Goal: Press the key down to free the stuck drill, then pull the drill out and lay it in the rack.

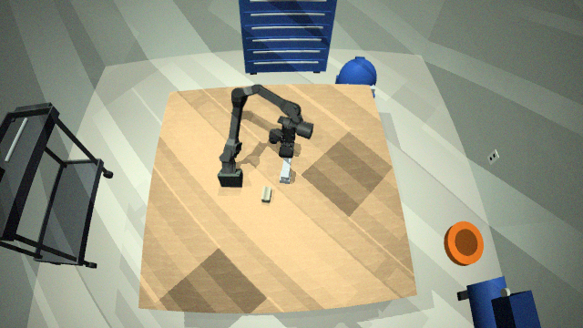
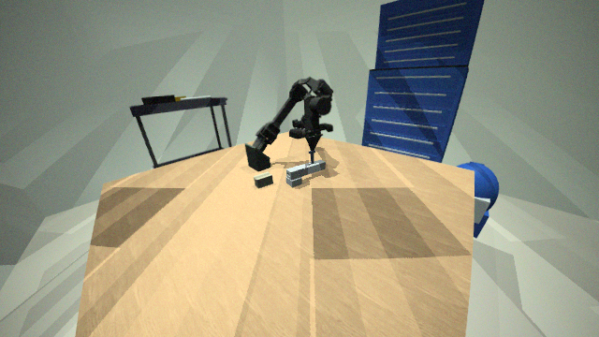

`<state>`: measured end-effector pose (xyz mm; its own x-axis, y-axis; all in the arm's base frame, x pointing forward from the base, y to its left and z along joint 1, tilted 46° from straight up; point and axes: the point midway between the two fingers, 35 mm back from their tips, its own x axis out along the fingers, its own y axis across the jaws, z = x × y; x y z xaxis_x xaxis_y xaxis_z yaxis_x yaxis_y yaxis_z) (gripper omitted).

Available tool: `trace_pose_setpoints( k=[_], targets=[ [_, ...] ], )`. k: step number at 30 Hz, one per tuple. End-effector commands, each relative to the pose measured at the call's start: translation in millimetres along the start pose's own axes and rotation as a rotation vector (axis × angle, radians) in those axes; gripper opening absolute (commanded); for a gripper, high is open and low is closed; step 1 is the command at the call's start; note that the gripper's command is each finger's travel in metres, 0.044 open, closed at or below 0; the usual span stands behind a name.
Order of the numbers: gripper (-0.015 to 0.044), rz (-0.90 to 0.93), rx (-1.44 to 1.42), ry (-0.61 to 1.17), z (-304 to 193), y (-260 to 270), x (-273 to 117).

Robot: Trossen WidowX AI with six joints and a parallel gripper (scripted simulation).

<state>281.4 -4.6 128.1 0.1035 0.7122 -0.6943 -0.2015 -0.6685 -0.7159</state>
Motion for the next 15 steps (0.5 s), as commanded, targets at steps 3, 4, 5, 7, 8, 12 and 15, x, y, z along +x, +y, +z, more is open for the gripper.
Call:
trace_pose_setpoints(
  k=[3, 4, 5, 7, 8, 12, 15],
  targets=[
    [0.0000, 0.004, 0.004, -0.008, -0.4, 0.2, 5.2],
    [0.0000, 0.004, 0.003, -0.008, -0.7, 0.1, 5.8],
    [0.0000, 0.004, 0.003, -0.008, -1.0, 0.1, 6.2],
    [0.0000, 0.004, 0.003, -0.008, -1.4, 0.1, 7.0],
    [0.0000, 0.004, 0.003, -0.008, -1.5, 0.1, 7.3],
    [0.0000, 0.004, 0.003, -0.008, -1.6, 0.1, 8.5],
    [0.0000, 0.004, 0.003, -0.008, -1.3, 0.0, 9.5]
  ],
)
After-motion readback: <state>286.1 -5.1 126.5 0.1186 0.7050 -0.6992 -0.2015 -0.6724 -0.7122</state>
